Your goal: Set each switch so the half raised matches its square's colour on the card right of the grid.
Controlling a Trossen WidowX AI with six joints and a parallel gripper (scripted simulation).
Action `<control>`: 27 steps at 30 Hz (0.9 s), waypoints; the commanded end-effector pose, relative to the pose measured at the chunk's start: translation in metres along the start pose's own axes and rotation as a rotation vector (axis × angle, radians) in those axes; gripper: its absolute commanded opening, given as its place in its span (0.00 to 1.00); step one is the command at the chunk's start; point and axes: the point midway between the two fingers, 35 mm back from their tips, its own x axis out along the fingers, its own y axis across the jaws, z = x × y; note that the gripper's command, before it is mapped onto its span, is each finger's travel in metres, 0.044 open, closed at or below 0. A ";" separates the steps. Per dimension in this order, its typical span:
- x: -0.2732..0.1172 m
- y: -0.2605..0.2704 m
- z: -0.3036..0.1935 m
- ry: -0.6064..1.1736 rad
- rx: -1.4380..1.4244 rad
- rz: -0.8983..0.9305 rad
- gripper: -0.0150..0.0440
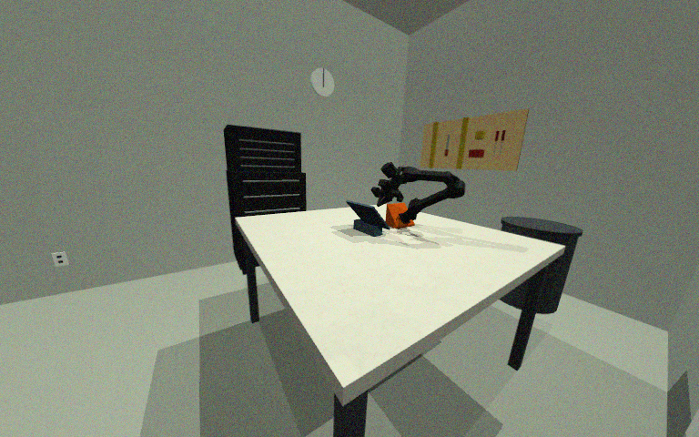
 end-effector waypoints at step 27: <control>0.025 0.001 -0.004 0.002 0.009 0.009 0.25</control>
